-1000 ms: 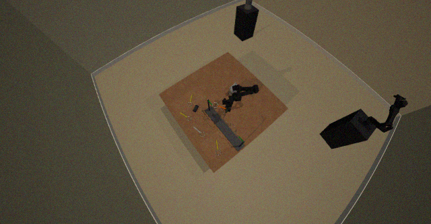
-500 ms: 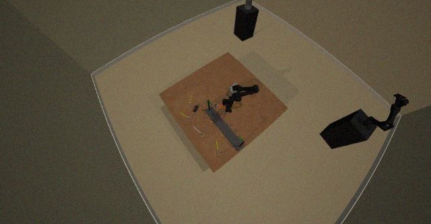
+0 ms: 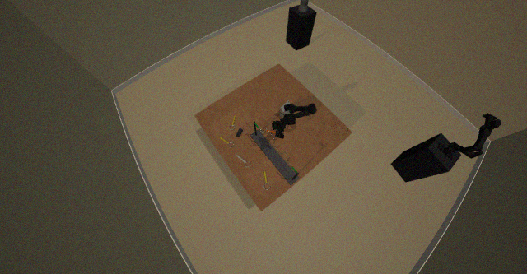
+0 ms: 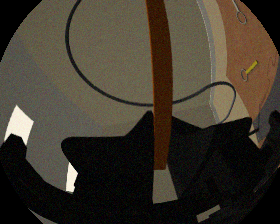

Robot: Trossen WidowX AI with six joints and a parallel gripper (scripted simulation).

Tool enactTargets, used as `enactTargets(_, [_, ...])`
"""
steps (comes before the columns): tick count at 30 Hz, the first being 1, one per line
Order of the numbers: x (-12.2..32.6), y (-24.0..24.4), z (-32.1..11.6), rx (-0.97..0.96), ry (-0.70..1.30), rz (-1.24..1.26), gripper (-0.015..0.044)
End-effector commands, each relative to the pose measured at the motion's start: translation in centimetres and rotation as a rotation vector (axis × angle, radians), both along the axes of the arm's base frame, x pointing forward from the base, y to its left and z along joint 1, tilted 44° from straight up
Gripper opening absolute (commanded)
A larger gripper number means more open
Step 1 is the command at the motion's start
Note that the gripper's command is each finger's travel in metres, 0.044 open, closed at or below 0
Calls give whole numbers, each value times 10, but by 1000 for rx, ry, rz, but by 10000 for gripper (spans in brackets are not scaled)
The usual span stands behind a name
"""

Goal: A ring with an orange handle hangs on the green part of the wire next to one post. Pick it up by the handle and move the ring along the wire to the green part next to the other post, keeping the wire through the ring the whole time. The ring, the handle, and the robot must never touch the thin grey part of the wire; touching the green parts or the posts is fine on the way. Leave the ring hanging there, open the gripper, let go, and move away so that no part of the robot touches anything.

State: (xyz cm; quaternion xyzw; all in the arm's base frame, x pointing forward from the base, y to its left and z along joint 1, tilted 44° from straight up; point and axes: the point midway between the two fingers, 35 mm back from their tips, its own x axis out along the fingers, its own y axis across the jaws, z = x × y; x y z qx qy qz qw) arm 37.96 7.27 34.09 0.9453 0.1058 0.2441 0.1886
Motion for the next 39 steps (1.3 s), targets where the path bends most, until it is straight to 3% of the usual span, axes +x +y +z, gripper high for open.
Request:
enactTargets(1, [0,1,-1,27,5,-2,-150])
enactTargets(16, [-5,22,-10,-45,-13,4,-150])
enactTargets(39, [-21,77,-62,-508,-114,37,-150])
